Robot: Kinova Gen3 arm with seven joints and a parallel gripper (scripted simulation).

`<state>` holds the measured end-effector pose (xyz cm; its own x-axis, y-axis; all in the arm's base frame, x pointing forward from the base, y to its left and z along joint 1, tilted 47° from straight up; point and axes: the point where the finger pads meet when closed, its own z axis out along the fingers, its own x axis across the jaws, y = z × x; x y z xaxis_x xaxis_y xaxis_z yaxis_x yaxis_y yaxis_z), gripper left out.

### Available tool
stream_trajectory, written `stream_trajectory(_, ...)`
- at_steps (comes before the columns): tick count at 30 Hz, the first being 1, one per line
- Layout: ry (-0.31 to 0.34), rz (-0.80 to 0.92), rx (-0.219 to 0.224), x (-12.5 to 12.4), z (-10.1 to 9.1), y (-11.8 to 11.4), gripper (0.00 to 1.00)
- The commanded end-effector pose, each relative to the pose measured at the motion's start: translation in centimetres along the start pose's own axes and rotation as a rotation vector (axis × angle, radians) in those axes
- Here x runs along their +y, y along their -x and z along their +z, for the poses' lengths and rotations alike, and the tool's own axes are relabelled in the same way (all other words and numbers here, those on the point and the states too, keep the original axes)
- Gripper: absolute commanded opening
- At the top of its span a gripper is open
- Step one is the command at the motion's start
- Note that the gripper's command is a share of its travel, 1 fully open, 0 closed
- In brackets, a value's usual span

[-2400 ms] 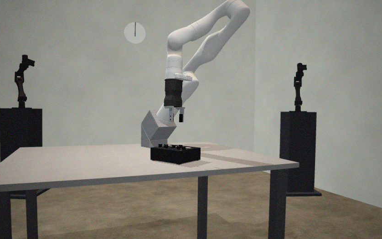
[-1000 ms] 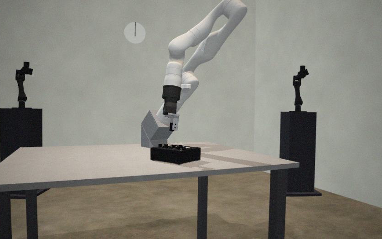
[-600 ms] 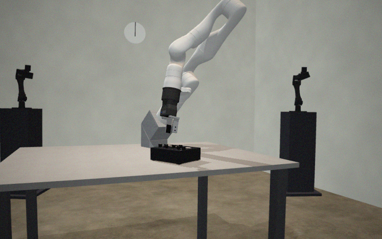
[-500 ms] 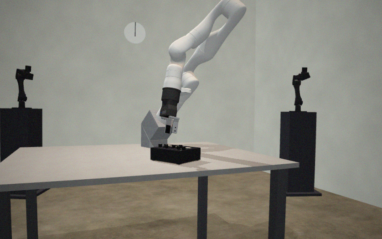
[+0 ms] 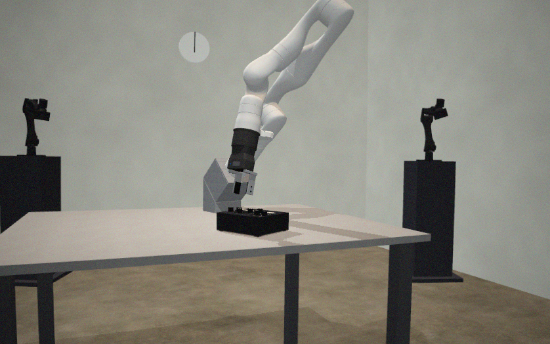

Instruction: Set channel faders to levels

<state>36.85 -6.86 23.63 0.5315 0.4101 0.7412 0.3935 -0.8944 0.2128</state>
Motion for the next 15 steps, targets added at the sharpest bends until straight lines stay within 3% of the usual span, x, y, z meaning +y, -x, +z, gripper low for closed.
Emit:
stream_trajectory(1, 0.002, -0.018, -0.001, 0.0, 0.08, 0.09, 1.0)
stream_trajectory(15, 0.008, -0.096, -0.007, 0.1, 0.33, 0.43, 1.0)
